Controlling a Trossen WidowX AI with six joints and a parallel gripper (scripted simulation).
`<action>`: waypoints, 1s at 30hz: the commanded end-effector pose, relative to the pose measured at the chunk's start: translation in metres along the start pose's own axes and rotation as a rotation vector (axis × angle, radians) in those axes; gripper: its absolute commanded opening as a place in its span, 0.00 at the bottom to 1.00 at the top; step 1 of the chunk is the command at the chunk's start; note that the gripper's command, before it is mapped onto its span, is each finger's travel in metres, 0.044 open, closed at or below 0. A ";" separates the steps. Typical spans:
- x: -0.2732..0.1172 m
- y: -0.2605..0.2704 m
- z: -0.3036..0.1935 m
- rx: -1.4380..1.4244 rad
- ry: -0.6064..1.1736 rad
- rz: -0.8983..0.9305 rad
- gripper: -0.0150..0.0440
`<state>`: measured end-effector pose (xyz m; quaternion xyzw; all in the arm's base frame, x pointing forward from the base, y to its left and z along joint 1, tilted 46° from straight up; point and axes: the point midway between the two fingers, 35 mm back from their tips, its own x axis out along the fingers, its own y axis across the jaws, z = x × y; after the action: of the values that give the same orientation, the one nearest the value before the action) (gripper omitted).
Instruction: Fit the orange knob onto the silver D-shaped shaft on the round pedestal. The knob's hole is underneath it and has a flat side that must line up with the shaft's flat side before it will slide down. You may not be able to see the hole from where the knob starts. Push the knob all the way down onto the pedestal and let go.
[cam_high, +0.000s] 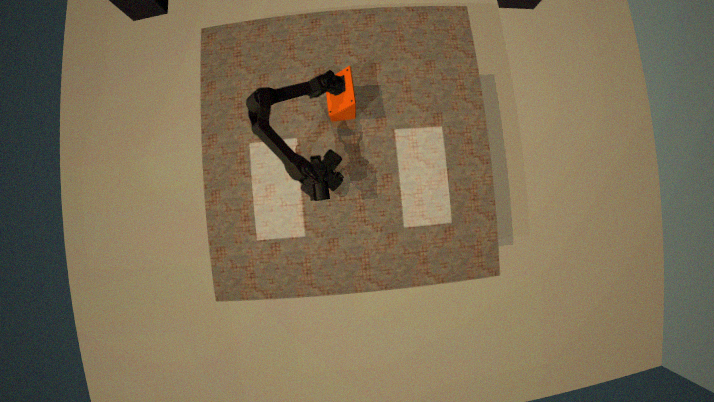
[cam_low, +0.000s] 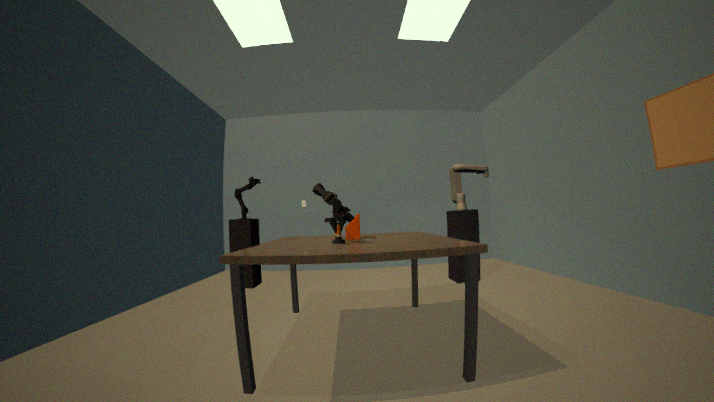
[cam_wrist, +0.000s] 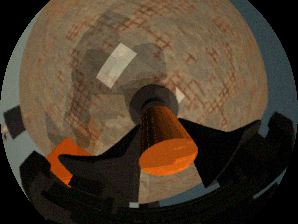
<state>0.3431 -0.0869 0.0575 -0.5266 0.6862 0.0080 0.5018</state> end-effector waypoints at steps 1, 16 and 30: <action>0.001 0.000 0.000 -0.025 0.003 -0.003 0.25; 0.001 0.001 0.000 -0.054 0.004 -0.002 0.25; 0.001 0.000 0.000 0.030 0.003 -0.003 0.25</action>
<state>0.3429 -0.0873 0.0564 -0.5258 0.6864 0.0066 0.5023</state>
